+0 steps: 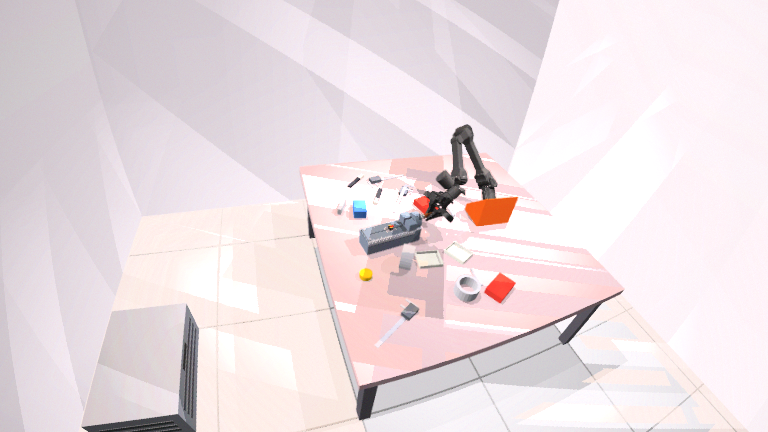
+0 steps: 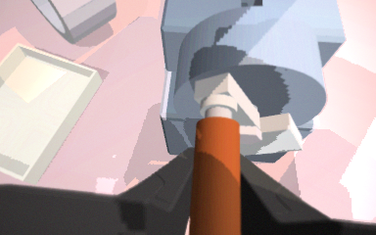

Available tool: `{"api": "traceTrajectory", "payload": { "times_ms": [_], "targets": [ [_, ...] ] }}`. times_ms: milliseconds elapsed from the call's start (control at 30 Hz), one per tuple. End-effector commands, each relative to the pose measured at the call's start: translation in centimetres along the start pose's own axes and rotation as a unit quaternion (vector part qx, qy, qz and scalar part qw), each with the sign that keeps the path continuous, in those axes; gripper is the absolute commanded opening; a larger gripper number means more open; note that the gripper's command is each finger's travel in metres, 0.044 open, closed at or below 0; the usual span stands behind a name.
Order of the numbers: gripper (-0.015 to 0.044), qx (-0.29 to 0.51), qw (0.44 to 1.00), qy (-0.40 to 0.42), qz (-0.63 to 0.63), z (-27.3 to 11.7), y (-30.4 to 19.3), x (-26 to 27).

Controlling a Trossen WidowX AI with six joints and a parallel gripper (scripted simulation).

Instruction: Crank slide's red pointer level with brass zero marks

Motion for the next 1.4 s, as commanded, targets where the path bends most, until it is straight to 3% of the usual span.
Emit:
{"api": "traceTrajectory", "payload": {
  "times_ms": [0,1367],
  "targets": [
    [0.0000,-0.001,1.000,0.011,-0.004,0.3,-0.2,0.8],
    [0.0000,-0.001,1.000,0.010,-0.005,3.4,-3.1,1.4]
  ]
}}
Point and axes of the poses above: the point midway between the two fingers, 35 mm back from their tips, its own z axis out along the fingers, its own x axis across the jaws, y = z × x, the point moved 1 cm from there along -z, back along the fingers, and after that the axes turned 14 degrees about -z, right-handed, at the moved point
